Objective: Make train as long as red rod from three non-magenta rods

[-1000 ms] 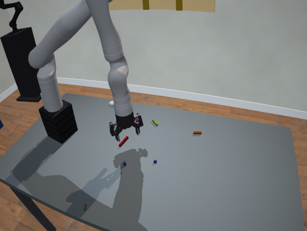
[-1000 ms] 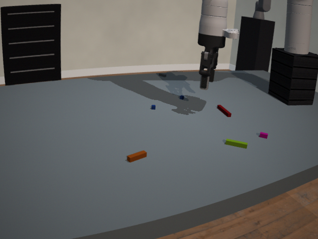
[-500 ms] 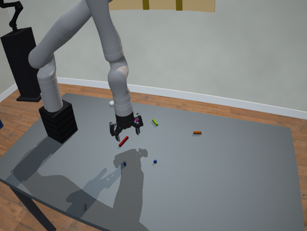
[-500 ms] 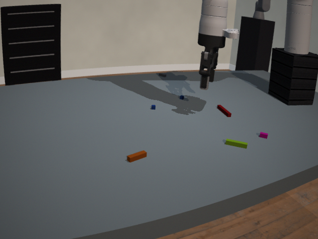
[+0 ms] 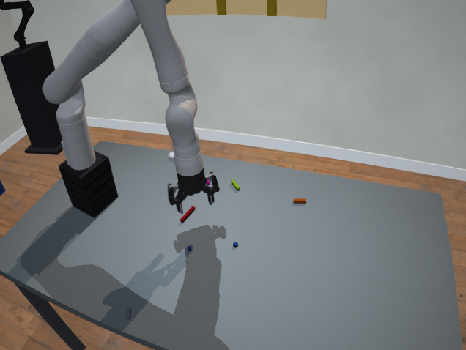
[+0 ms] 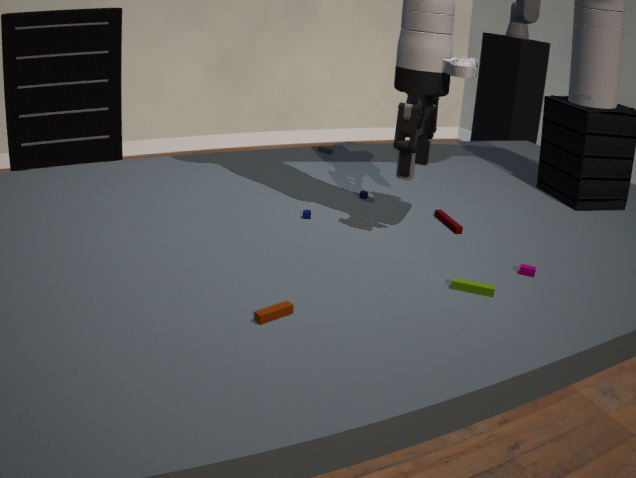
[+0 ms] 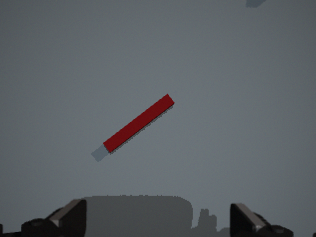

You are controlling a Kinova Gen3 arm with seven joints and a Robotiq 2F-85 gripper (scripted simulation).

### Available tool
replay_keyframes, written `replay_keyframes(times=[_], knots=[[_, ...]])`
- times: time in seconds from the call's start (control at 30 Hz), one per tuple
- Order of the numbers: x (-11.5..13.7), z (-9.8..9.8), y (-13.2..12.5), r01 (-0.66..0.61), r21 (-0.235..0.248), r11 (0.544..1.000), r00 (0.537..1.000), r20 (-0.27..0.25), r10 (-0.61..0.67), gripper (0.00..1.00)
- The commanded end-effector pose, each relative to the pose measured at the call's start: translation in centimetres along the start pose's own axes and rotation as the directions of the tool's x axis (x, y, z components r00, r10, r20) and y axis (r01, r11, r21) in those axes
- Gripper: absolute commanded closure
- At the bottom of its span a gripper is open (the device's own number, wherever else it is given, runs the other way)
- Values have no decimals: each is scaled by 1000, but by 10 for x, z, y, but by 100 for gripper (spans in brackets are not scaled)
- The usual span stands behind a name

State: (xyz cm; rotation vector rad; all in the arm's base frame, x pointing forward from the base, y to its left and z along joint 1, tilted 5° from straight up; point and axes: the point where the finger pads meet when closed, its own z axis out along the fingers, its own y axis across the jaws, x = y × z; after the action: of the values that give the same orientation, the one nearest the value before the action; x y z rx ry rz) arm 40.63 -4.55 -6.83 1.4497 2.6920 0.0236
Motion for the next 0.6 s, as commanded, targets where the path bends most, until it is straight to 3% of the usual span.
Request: replay_keyframes(times=[0.0, 0.27, 0.5, 0.57], knots=[[0, 0, 2, -1, -2, 1000, 1000, 2, 1, 0], [-1, -1, 18, -148, -4, 989, 989, 0, 148, 0], [-2, -1, 41, -348, -5, 938, 938, -1, 348, 0], [-2, -1, 41, -348, -5, 938, 938, -1, 348, 0]])
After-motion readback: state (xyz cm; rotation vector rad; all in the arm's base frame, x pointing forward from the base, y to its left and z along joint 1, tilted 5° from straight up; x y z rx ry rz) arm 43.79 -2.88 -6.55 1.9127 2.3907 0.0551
